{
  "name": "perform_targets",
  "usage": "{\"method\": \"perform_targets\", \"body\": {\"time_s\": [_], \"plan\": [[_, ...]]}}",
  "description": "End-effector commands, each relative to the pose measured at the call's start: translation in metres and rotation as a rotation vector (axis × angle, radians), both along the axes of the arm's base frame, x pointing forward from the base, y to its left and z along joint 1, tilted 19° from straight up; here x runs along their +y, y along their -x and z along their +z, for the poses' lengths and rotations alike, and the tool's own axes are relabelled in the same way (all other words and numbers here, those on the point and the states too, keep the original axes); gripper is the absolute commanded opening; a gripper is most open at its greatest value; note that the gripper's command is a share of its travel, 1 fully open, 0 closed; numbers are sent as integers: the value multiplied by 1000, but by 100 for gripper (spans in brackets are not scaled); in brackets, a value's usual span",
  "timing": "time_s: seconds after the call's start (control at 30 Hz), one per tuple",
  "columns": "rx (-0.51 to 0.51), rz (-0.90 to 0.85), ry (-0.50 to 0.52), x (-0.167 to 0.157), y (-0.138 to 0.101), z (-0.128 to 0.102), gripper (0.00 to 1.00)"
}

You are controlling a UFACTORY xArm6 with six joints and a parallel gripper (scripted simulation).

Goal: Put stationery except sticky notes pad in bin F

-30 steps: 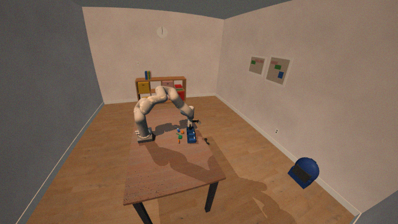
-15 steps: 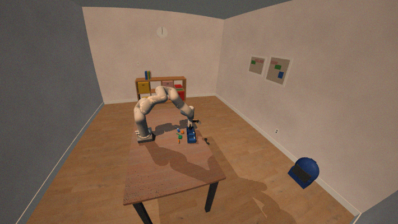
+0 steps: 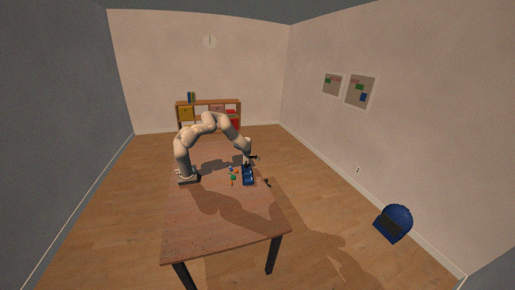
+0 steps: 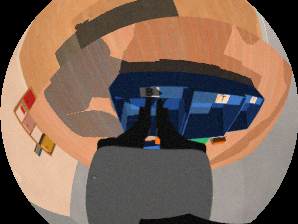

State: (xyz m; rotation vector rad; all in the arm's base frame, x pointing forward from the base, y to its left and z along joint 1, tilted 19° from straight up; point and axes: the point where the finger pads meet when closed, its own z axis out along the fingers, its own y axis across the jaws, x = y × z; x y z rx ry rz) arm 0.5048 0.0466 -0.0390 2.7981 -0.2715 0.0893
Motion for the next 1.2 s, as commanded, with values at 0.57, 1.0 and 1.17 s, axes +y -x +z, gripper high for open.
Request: {"method": "perform_targets", "body": {"time_s": [0.57, 1.0, 1.17], "plan": [[-4, 1, -1, 2, -1, 5, 7], [-4, 1, -1, 7, -1, 19, 7], [-4, 1, -1, 9, -1, 26, 7]]}}
